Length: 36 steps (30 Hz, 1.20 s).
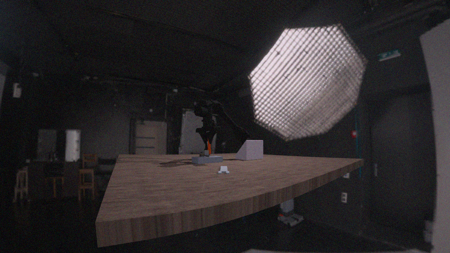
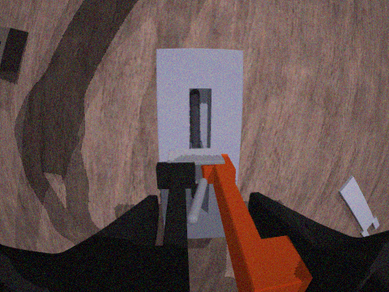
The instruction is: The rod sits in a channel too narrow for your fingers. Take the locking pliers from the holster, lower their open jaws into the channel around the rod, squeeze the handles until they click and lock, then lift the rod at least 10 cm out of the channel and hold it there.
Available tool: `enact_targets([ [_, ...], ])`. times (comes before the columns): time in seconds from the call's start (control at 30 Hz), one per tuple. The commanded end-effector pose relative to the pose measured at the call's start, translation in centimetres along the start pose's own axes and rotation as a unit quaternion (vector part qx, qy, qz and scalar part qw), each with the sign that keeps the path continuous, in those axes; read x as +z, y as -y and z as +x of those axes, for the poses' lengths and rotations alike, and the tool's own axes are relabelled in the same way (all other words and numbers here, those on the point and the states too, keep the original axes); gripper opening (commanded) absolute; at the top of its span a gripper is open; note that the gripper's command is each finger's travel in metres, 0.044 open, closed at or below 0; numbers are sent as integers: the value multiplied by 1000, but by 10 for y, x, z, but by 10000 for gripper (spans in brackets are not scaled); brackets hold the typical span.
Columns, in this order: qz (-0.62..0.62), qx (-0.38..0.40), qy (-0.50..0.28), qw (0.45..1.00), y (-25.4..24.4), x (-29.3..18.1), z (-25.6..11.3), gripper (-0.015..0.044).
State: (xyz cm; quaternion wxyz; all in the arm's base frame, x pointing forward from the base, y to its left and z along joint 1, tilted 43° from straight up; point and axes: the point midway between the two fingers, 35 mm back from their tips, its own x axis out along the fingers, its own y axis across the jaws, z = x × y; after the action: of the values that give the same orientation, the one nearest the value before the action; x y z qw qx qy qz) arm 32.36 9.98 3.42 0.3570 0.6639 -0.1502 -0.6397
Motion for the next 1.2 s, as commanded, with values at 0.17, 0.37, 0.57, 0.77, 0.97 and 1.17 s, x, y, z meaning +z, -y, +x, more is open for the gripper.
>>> enact_targets([
  [0.17,5,-1,-9,1000,-5,-2,-16,103],
  [0.37,5,-3,-9,1000,-6,-2,-23,103],
  [0.57,6,-5,-9,1000,-7,-1,-29,103],
  [0.77,6,-6,-9,1000,-7,-1,-30,103],
  [0.97,5,-6,-21,1000,-7,-3,-35,103],
  [1.17,4,-6,-41,999,-6,-7,-42,103],
])
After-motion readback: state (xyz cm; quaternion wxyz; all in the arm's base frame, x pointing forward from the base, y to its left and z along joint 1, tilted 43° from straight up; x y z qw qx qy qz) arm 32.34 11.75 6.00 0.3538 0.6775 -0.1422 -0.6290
